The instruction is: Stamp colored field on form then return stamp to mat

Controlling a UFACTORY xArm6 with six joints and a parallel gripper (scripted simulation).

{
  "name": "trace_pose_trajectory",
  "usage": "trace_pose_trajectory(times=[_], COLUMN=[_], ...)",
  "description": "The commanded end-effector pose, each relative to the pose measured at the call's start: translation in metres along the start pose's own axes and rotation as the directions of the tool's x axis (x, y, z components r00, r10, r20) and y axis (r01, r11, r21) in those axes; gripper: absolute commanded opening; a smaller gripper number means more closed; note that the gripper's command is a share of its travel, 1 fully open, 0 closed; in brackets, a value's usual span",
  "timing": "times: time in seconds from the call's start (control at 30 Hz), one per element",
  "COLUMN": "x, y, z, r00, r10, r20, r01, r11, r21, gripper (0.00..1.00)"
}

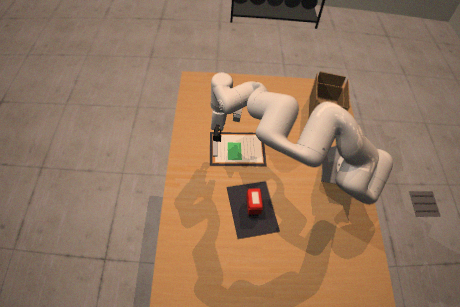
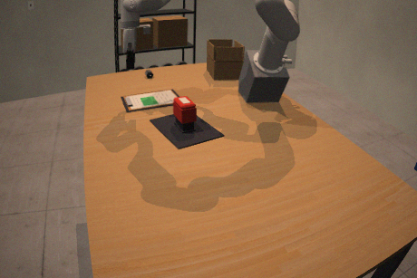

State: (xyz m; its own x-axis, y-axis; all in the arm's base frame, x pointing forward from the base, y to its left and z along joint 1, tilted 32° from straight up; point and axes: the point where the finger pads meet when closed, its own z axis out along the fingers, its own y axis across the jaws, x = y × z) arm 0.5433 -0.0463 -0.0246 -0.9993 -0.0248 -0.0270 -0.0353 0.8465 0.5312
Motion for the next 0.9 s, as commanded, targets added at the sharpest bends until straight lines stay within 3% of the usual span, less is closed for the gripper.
trace_pose_trajectory(times=[0.0,0.2,0.27,0.3,0.47,0.77,0.83,0.87], x=[-0.002,-0.002,-0.002,-0.002,-0.002,-0.002,-0.002,-0.002], y=[0.0,0.0,0.0,0.0,0.0,0.0,0.0,0.0], z=[-0.011,-0.024,-0.024,-0.026,-0.033,-0.036,-0.036,-0.036], r00=[0.962,0.857,0.857,0.784,0.646,0.309,0.309,0.232], r10=[0.275,0.515,0.515,0.62,0.763,0.951,0.951,0.973], r20=[0.0,0.009,0.009,0.01,0.011,0.005,0.005,0.004], r01=[-0.275,-0.515,-0.515,-0.62,-0.763,-0.951,-0.951,-0.973], r11=[0.962,0.857,0.857,0.784,0.646,0.309,0.309,0.232], r21=[0.005,-0.005,-0.005,-0.008,-0.017,-0.008,-0.008,0.003], gripper=[1.0,1.0,1.0,1.0,1.0,1.0,1.0,1.0])
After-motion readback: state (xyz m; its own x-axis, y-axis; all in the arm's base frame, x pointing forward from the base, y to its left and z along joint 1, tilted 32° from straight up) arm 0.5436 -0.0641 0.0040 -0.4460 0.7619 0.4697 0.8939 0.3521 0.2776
